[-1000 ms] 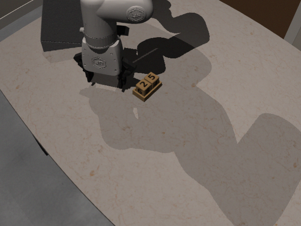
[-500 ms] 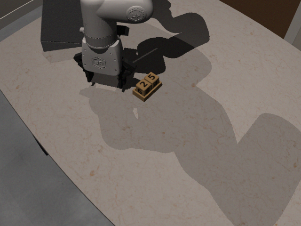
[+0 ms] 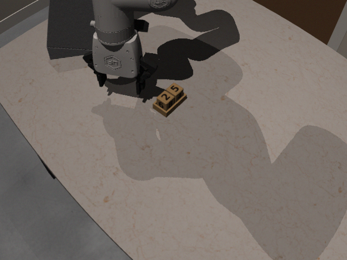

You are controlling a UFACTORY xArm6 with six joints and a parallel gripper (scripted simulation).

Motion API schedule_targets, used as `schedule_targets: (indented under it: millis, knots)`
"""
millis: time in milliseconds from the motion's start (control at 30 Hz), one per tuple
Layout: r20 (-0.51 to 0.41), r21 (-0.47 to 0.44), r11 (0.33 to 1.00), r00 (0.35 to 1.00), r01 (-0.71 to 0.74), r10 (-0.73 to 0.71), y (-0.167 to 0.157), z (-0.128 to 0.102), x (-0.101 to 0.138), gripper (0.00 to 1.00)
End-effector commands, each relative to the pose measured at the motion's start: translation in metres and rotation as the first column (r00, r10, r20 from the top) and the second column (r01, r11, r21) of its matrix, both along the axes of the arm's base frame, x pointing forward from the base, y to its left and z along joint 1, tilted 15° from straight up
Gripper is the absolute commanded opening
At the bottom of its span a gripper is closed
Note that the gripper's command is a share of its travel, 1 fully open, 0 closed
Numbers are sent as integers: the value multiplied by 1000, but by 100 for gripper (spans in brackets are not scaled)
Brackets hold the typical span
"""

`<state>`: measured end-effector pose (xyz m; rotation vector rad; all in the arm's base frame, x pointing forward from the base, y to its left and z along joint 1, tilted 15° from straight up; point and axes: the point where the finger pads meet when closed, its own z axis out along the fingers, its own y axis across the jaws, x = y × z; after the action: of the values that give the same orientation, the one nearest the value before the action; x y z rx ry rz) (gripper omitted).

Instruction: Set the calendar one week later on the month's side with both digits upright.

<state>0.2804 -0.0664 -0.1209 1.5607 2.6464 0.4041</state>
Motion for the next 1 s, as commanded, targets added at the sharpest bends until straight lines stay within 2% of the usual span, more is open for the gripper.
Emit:
schedule_targets:
  millis: [0,300,533,733,967]
  knots:
    - [-1,1,1000,1000,0,0,-1,4,0,100]
    - [-1,1,1000,1000,0,0,8,12,24,100]
    - [-1,1,1000,1000,0,0,9,13,29,100]
    - [-1,1,1000,1000,0,0,17,20,50,100]
    - [-1,1,1000,1000,0,0,19,21,54,100]
